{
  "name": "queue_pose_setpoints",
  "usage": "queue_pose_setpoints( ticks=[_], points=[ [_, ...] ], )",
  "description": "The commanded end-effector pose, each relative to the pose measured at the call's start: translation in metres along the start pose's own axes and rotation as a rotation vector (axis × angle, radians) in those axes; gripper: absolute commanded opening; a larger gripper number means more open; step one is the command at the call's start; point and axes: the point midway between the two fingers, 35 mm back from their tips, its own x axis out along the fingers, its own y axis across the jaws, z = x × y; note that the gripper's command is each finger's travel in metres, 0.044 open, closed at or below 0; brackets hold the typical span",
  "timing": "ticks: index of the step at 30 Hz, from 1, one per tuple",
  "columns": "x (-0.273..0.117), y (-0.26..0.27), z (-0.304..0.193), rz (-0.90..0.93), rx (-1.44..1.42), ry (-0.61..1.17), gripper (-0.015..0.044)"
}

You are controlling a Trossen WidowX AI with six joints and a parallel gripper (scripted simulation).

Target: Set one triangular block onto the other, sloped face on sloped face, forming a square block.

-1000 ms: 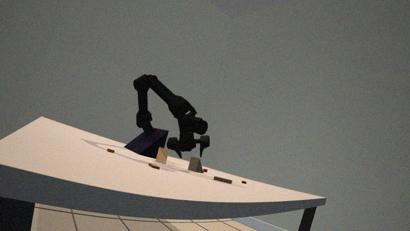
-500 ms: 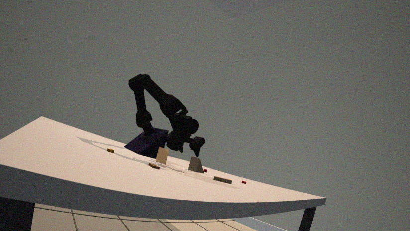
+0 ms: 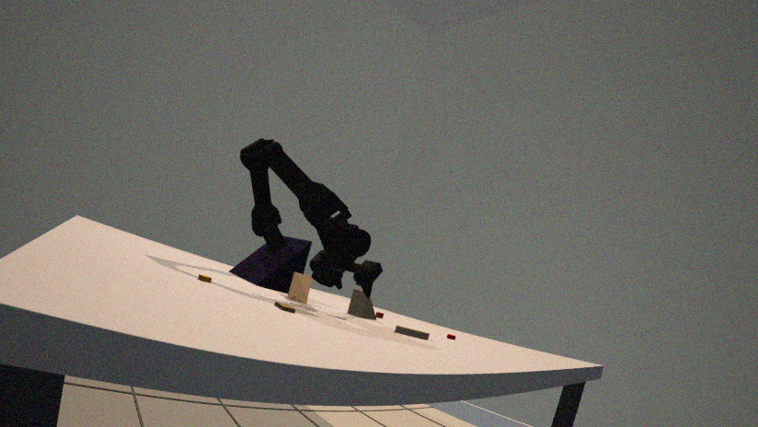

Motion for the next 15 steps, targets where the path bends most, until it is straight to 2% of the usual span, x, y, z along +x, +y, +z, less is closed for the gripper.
queue_pose_setpoints(
  ticks=[1,15],
  points=[
    [0.006,0.000,-0.001,0.000,0.004,0.005,0.0440],
    [0.029,0.001,-0.001,0.000,0.004,0.005,0.0440]
  ],
)
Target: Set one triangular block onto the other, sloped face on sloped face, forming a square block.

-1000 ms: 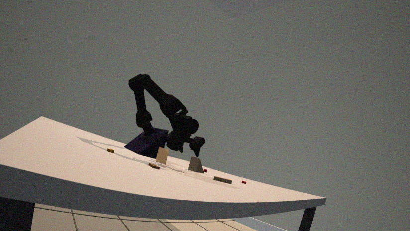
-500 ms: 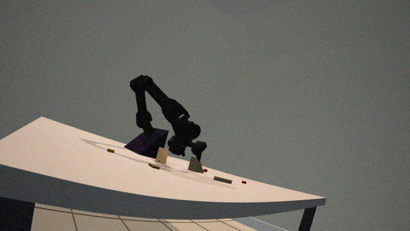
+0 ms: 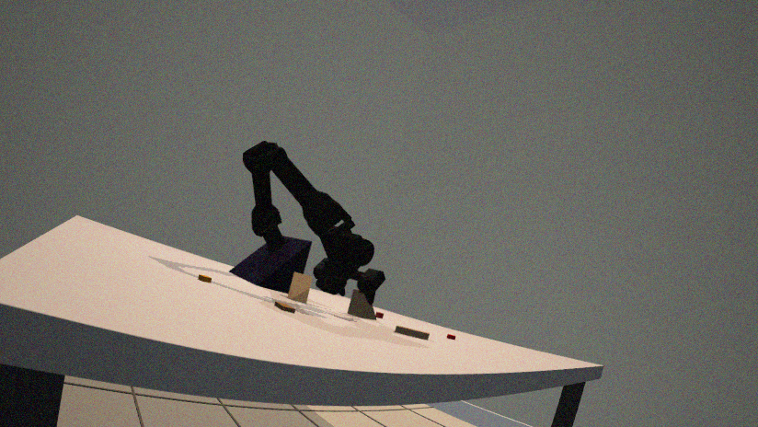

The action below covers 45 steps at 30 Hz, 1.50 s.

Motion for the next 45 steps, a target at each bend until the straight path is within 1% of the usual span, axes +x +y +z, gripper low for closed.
queue_pose_setpoints(
  ticks=[1,31,39,45],
  points=[
    [0.006,0.000,-0.001,0.000,0.003,0.005,0.0440],
    [0.052,-0.004,-0.002,-0.001,0.003,0.005,0.0440],
    [0.052,-0.004,-0.002,-0.001,0.003,0.005,0.0230],
    [0.052,-0.004,-0.002,-0.001,0.003,0.005,0.0190]
  ],
)
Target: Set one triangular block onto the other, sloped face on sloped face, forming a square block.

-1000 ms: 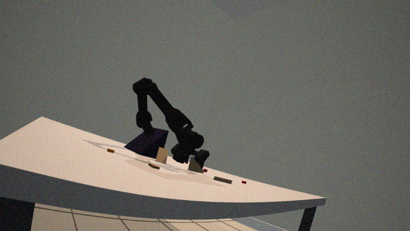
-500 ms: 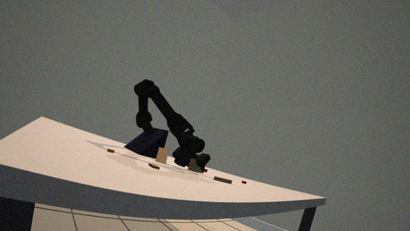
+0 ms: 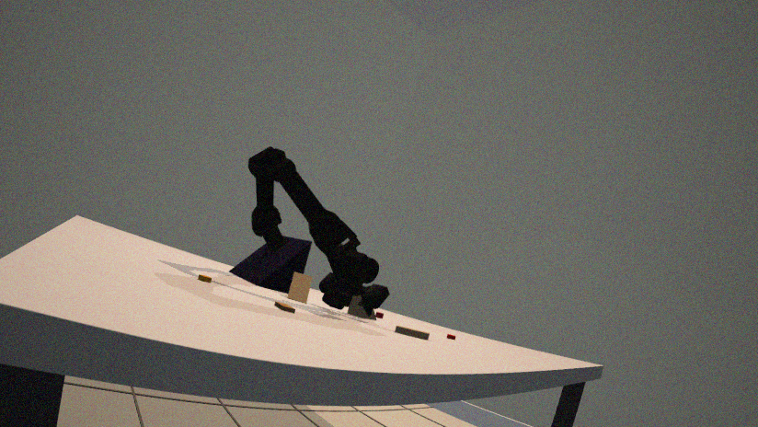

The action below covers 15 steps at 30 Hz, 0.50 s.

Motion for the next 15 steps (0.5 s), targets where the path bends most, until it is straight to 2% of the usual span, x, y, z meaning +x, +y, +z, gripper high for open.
queue_pose_setpoints(
  ticks=[1,8,11,15],
  points=[
    [0.0001,0.0002,-0.0006,0.001,0.002,0.003,0.0183],
    [-0.0019,0.0000,-0.0023,0.000,0.000,0.000,0.0000],
    [-0.0017,0.0001,-0.0025,0.001,0.000,-0.013,0.0000],
    [-0.0025,0.0005,-0.0099,0.002,-0.001,-0.118,0.0000]
  ],
)
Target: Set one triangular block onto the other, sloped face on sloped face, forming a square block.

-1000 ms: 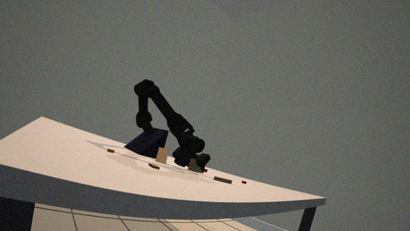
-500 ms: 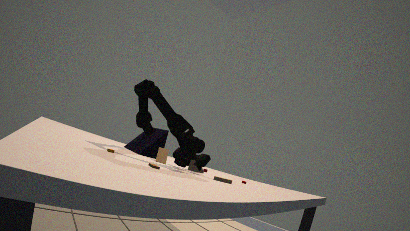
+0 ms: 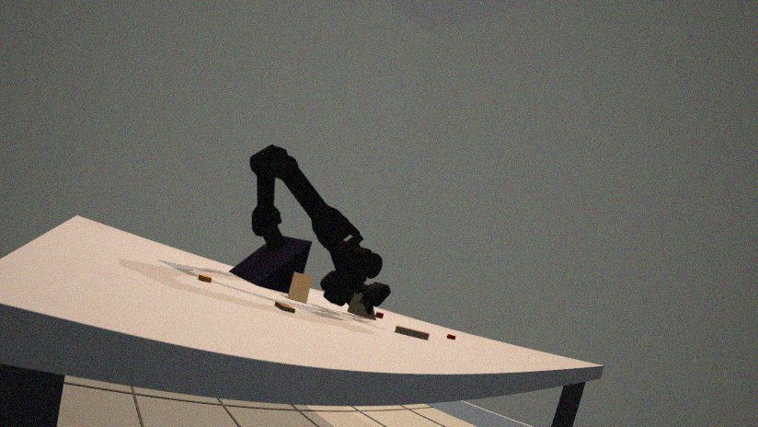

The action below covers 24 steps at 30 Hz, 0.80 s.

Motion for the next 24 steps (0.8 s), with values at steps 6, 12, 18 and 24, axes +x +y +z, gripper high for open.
queue_pose_setpoints(
  ticks=[6,12,18,24],
  points=[
    [-0.002,0.001,-0.018,0.004,-0.005,-0.220,0.0000],
    [-0.002,0.001,-0.031,0.006,-0.005,-0.374,0.0000],
    [0.001,0.001,-0.043,0.007,-0.004,-0.529,0.0000],
    [0.005,0.001,-0.055,0.008,-0.004,-0.683,0.0000]
  ],
)
